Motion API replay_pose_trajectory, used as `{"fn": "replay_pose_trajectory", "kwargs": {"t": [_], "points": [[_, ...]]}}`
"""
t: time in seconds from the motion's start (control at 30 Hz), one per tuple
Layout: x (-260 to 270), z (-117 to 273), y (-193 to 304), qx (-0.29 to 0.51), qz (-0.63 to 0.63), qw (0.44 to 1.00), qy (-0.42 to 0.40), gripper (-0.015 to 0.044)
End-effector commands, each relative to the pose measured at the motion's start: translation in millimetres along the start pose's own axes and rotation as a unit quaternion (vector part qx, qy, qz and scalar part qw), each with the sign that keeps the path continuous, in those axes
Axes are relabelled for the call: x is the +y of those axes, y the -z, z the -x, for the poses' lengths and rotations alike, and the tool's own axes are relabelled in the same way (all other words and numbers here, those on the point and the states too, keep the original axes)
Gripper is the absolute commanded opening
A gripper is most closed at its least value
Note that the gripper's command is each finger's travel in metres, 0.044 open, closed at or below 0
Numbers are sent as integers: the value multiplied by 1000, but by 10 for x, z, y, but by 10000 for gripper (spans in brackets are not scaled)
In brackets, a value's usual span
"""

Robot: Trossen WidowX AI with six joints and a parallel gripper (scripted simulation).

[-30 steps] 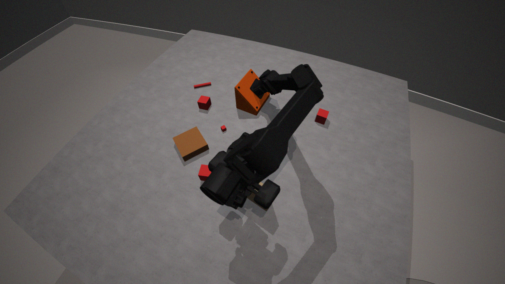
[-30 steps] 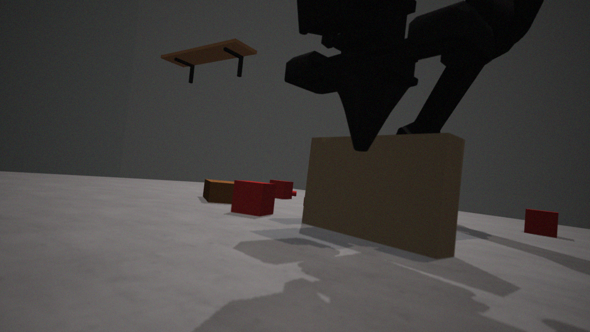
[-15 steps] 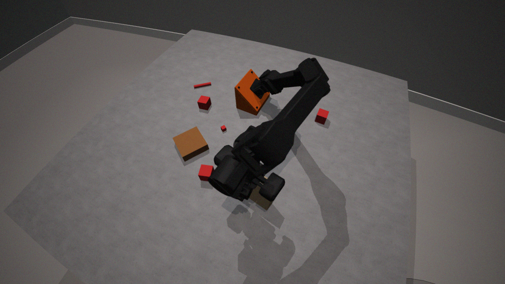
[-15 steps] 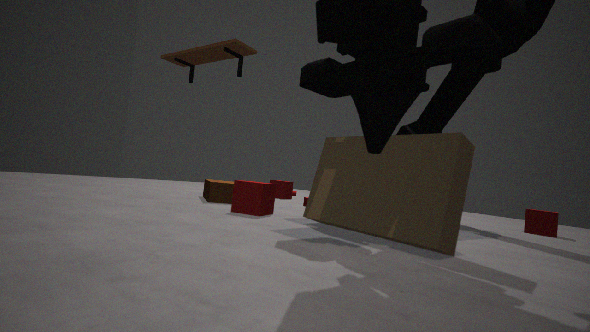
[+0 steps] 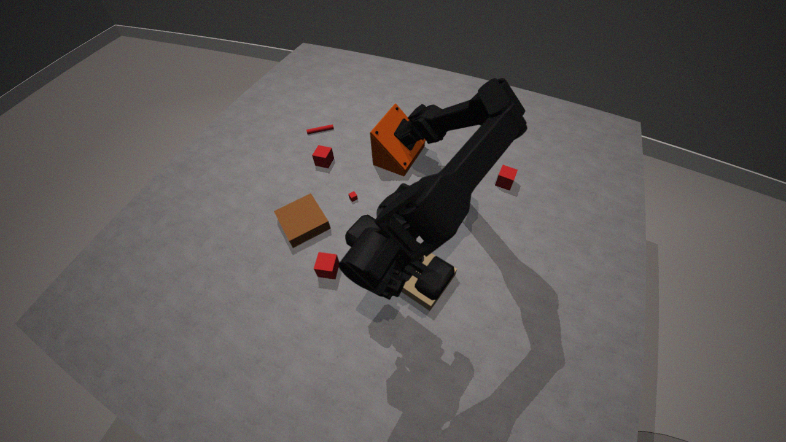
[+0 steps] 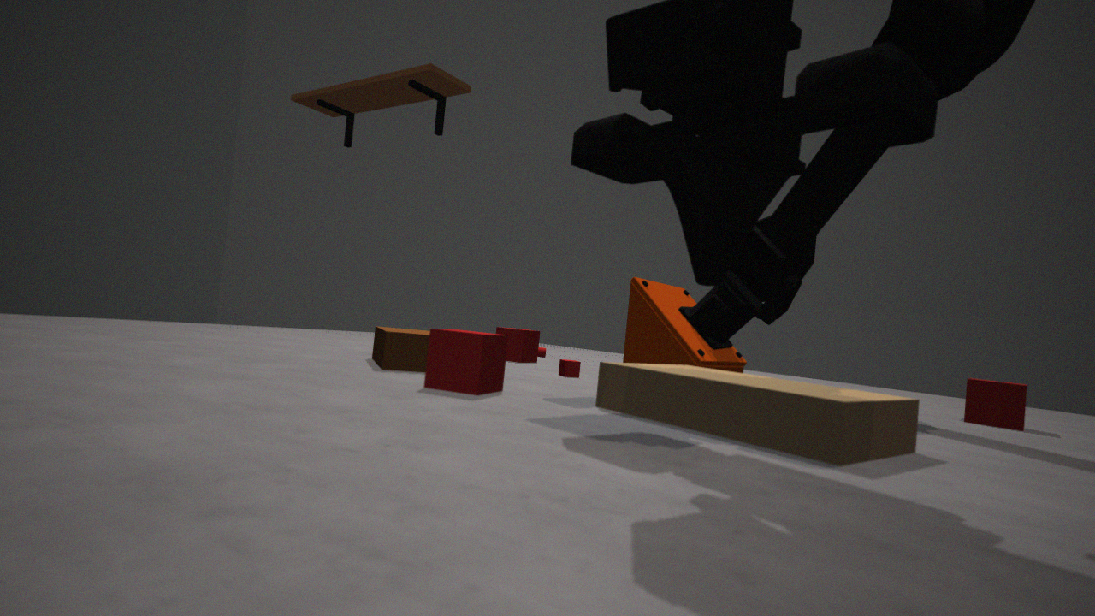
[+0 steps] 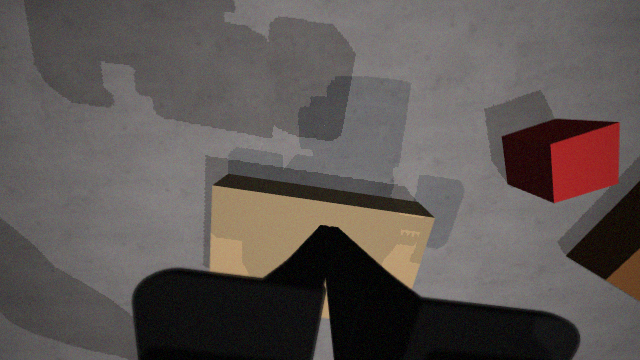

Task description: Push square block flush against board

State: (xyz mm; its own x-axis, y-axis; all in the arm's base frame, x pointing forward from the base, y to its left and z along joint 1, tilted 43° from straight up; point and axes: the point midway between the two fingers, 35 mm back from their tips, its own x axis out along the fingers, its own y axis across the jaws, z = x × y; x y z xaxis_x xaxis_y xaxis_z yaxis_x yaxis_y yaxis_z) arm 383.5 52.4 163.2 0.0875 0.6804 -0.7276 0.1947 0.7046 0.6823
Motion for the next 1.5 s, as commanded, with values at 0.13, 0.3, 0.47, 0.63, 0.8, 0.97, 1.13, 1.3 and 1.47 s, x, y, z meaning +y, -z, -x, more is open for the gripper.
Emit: {"fn": "replay_pose_trajectory", "kwargs": {"t": [0.13, 0.3, 0.47, 0.63, 0.8, 0.97, 1.13, 1.3, 1.47], "points": [[-3, -9, -75, 1, -4, 1000, 0, 0], [3, -6, -157, 1, -3, 1000, 0, 0], [6, -6, -236, 1, -3, 1000, 0, 0], [7, -7, -314, 1, -3, 1000, 0, 0], [6, -10, -391, 1, -3, 1000, 0, 0], [3, -15, -462, 1, -3, 1000, 0, 0], [-13, 282, -424, -7, -44, 999, -4, 0], [-18, 461, -408, -12, -67, 998, -6, 0], [-18, 461, -408, -12, -67, 998, -6, 0]]}}
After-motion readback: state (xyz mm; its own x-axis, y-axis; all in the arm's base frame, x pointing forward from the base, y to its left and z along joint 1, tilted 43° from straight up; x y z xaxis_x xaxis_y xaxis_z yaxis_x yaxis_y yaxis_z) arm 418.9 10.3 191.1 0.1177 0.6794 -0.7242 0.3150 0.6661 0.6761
